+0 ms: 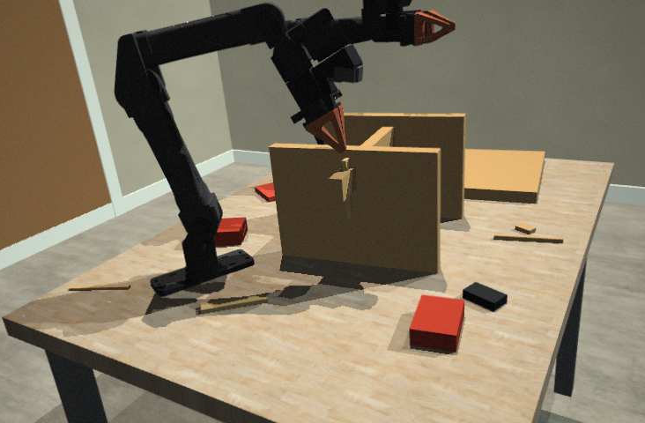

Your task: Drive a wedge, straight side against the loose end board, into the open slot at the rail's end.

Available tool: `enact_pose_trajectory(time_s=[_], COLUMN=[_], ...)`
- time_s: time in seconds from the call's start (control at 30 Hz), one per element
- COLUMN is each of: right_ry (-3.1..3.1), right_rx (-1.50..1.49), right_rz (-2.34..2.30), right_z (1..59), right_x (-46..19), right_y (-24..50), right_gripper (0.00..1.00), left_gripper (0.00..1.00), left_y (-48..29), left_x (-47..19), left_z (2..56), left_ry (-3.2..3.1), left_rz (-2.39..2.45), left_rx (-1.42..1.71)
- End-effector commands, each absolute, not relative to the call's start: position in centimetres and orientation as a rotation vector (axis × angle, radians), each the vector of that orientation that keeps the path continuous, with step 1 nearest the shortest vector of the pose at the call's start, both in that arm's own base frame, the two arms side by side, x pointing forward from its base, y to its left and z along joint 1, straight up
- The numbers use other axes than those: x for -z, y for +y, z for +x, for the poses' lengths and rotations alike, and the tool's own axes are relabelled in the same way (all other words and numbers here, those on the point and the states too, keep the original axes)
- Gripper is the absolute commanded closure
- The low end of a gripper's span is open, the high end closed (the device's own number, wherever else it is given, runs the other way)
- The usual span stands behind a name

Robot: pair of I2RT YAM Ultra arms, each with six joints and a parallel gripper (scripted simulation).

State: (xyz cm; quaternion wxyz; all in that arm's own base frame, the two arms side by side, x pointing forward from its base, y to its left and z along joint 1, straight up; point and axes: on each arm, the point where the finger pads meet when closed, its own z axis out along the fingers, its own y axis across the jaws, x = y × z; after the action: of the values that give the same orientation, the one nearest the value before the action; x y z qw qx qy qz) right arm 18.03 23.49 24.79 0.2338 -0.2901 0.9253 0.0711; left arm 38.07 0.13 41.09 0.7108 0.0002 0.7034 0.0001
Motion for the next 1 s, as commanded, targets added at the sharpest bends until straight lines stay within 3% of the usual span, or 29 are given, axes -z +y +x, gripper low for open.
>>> enact_pose_trajectory(time_s=[0.0, 0.97], right_ry=[2.502, 2.518], right_rx=[-0.225, -0.227], right_rz=[-0.773, -0.79], right_z=[18.3, 17.8], right_x=[-25.4, -23.4], right_y=[23.4, 23.2], right_gripper=[1.0, 1.0], left_gripper=[0.79, 0.79], left_y=[-0.1, -0.1], left_x=[-43.7, -43.7], left_z=[37.4, 37.4], left_ry=[1.492, 1.492], left_rz=[-0.002, -0.002], left_rx=[0.003, 0.003])
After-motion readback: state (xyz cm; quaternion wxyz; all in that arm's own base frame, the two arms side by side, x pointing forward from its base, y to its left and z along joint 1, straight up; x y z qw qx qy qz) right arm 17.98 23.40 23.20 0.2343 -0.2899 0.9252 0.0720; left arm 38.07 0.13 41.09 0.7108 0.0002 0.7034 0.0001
